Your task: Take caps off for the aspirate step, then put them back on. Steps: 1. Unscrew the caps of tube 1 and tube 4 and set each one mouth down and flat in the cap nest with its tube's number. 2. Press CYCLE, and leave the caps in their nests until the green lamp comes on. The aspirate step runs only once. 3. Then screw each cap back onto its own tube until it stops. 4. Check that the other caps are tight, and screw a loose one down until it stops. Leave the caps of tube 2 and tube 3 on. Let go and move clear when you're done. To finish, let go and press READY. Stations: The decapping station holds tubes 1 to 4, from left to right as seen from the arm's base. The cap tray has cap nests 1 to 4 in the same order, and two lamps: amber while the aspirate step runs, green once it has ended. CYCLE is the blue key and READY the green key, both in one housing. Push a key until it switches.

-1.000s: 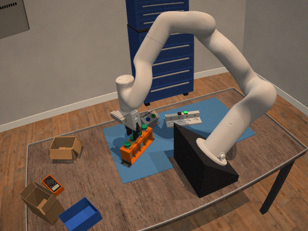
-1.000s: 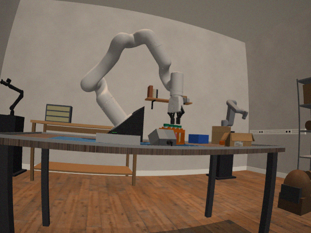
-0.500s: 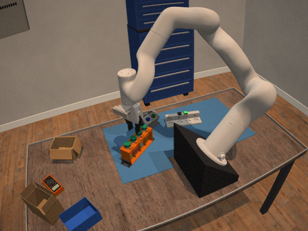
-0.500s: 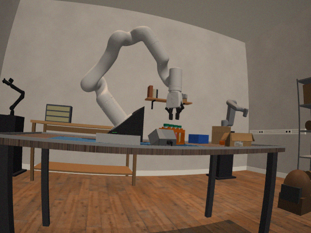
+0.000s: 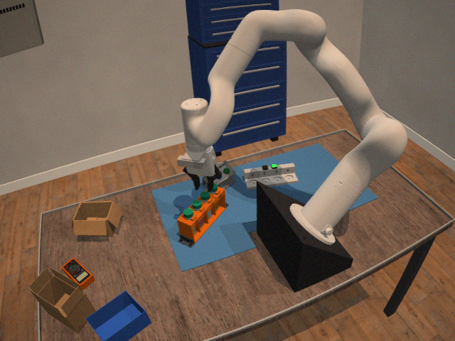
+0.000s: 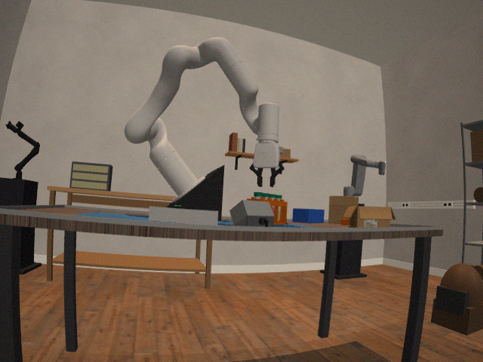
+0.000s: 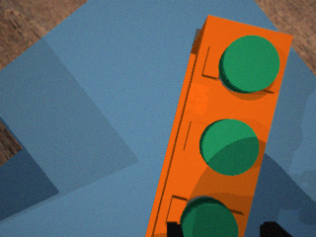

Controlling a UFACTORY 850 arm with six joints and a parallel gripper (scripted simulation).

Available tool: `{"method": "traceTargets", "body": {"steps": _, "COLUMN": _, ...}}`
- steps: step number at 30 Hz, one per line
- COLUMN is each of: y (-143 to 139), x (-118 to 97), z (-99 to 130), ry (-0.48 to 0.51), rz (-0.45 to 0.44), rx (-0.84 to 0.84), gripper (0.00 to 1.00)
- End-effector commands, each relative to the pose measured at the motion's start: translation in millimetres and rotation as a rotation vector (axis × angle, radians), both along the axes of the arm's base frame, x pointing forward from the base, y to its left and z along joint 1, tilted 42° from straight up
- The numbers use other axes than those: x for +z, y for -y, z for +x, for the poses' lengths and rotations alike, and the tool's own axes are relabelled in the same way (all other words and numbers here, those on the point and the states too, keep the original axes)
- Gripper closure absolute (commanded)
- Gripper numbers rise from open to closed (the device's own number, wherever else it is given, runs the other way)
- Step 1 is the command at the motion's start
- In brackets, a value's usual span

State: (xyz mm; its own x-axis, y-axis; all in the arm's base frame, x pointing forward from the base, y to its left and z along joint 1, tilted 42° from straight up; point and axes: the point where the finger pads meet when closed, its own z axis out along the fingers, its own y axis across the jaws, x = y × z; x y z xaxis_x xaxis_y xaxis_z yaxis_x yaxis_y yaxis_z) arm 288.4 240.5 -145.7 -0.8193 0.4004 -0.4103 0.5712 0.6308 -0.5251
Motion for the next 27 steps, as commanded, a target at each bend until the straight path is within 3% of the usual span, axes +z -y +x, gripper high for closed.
{"method": "traceTargets", "body": {"steps": 1, "y": 4.3, "x": -5.4, "z": 1.1, "ry": 0.0, "rz": 0.001, "rx": 0.001, "gripper": 0.54}}
{"method": "traceTargets", "body": {"steps": 9, "y": 18.0, "x": -20.7, "z": 2.1, "ry": 0.0, "rz": 0.001, "rx": 0.001, "gripper": 0.54}}
{"method": "traceTargets", "body": {"steps": 27, "y": 21.3, "x": -24.4, "z": 2.3, "ry": 0.0, "rz": 0.001, "rx": 0.001, "gripper": 0.54}}
